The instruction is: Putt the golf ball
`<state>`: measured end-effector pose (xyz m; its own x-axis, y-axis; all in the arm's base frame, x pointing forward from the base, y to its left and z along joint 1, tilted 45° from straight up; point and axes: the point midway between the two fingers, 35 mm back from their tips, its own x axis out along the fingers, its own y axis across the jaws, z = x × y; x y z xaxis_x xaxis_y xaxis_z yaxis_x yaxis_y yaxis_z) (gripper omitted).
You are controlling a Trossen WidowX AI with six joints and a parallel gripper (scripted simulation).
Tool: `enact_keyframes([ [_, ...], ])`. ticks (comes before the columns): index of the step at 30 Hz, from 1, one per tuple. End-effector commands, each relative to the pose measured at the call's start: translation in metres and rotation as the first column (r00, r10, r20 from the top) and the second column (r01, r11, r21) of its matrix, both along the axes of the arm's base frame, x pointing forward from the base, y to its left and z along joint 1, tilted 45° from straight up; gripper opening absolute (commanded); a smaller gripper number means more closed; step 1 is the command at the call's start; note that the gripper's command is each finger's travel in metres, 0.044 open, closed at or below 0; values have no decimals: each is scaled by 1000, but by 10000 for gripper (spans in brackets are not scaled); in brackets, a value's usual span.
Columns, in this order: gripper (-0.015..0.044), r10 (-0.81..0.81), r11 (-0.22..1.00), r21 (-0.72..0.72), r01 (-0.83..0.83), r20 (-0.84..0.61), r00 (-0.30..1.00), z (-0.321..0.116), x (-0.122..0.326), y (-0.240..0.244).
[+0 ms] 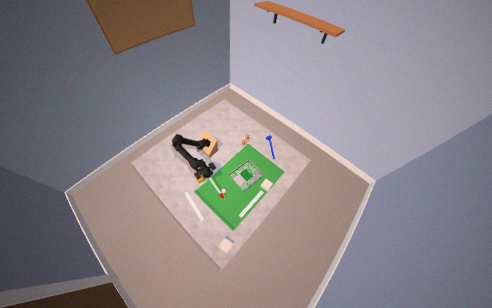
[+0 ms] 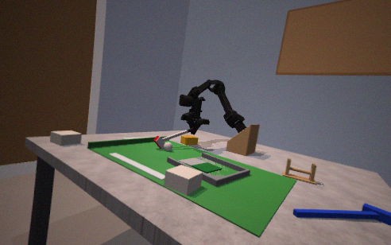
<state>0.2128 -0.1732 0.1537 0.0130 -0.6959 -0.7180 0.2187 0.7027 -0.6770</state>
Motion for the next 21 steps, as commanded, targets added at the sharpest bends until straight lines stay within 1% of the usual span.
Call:
enact_keyframes([
  [1,0,5,1000,7,-5,-16,1000,-33,7,31],
  [5,0,8,1000,-11,-8,-14,1000,-61,9,61],
  [8,0,9,1000,-15,-10,-13,1000,-65,9,66],
  [13,0,10,1000,-12,-10,-13,1000,-57,10,75],
  [21,0,10,1000,-11,-10,-14,1000,-29,9,104],
])
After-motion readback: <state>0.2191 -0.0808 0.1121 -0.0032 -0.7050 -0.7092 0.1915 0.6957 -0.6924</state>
